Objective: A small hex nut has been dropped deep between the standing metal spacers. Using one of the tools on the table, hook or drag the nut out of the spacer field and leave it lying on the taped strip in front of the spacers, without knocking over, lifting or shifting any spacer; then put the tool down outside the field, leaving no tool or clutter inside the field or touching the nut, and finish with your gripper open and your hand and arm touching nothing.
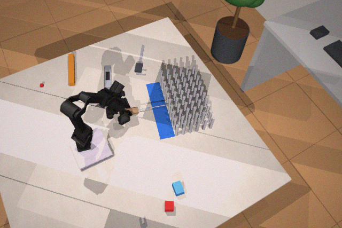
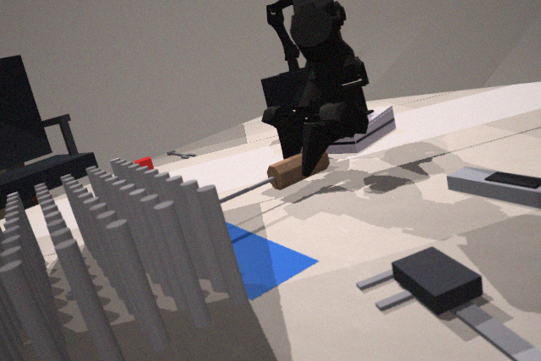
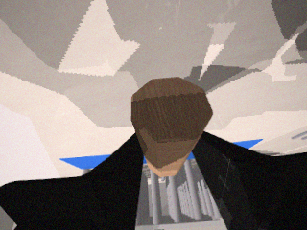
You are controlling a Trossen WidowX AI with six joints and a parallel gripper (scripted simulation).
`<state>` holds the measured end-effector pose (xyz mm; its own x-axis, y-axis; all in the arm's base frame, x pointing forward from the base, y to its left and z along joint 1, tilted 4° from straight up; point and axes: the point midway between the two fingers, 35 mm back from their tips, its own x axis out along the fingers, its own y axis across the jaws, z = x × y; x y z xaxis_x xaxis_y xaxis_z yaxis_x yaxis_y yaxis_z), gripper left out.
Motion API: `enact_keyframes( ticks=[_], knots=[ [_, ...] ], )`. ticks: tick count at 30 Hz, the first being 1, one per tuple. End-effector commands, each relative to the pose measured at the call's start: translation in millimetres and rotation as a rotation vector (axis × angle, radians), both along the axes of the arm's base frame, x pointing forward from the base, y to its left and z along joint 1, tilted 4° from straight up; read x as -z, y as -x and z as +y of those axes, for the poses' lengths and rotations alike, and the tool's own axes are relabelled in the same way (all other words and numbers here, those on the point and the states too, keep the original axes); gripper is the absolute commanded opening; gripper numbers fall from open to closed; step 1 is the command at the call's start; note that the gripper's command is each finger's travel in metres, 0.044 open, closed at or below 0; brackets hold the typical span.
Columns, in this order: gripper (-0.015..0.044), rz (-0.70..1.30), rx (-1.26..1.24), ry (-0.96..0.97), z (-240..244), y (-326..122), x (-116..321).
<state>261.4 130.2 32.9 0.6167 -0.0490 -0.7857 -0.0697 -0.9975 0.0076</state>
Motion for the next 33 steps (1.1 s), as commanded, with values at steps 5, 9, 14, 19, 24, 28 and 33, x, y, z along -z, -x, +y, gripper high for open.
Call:
enact_keyframes(
  ticks=[5,9,14,19,24,28,33],
  knots=[
    [0.0,-0.007,-0.004,-0.003,2,-9,-3],
    [0.0,-0.007,-0.004,-0.003,2,-12,-3],
    [0.0,-0.008,-0.004,-0.003,1,-16,-4],
    [0.0,-0.008,-0.004,-0.002,1,-21,-4],
    [0.0,-0.008,-0.004,-0.002,1,-25,-5],
    [0.0,-0.009,-0.004,-0.002,0,-29,-5],
    [0.0,-0.009,-0.004,-0.002,0,-33,-6]
  ],
)
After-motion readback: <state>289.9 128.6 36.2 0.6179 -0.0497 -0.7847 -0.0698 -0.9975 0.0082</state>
